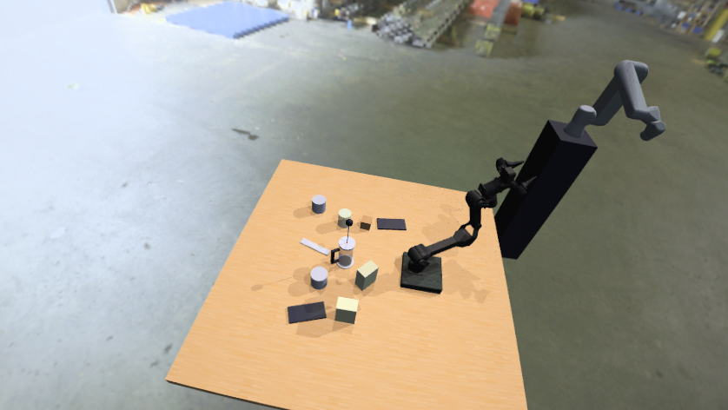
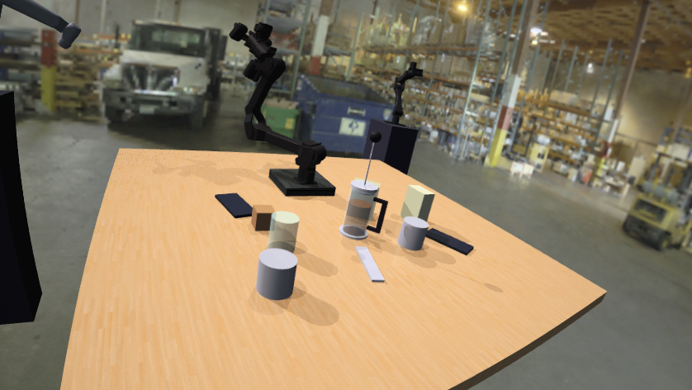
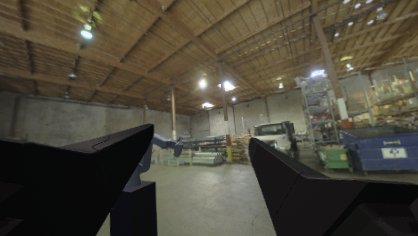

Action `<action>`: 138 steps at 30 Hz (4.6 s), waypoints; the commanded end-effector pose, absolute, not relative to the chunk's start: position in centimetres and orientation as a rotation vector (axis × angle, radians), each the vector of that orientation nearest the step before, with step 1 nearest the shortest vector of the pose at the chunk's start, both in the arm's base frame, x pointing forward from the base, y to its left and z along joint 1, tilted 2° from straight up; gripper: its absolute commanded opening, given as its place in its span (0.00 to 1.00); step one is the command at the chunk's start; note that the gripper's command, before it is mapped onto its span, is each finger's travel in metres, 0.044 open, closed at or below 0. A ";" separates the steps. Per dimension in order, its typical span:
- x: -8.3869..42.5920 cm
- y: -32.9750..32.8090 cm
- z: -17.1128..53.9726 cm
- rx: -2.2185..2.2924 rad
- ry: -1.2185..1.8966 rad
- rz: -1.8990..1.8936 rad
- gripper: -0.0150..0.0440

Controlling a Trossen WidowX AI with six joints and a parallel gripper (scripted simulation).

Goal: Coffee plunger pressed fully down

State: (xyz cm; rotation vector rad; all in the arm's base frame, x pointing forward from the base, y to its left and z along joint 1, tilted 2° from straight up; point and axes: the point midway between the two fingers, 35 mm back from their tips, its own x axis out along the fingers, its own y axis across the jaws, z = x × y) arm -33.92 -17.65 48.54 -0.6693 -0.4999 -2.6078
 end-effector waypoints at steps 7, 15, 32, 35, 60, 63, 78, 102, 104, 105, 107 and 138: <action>-30.1 -14.5 53.1 -0.882 -0.765 -2.430 1.00; -21.9 -8.6 59.9 -1.168 -1.152 -1.910 1.00; 4.3 2.2 62.4 -1.189 -1.049 -0.469 1.00; 8.9 3.2 60.6 -1.098 -0.911 -0.284 1.00; 26.2 0.8 34.8 -0.024 0.476 -0.007 1.00; 26.3 0.8 33.2 -0.024 0.476 -0.008 1.00; 26.4 0.6 29.2 -0.023 0.476 -0.012 1.00; 29.5 0.5 27.5 -0.023 0.473 -0.012 0.96; 29.5 0.5 27.5 -0.023 0.473 -0.012 0.87; 29.5 0.5 27.5 -0.023 0.473 -0.012 0.82; 29.5 0.5 27.5 -0.023 0.473 -0.012 0.73; 30.0 0.5 25.4 -0.023 0.473 -0.012 0.46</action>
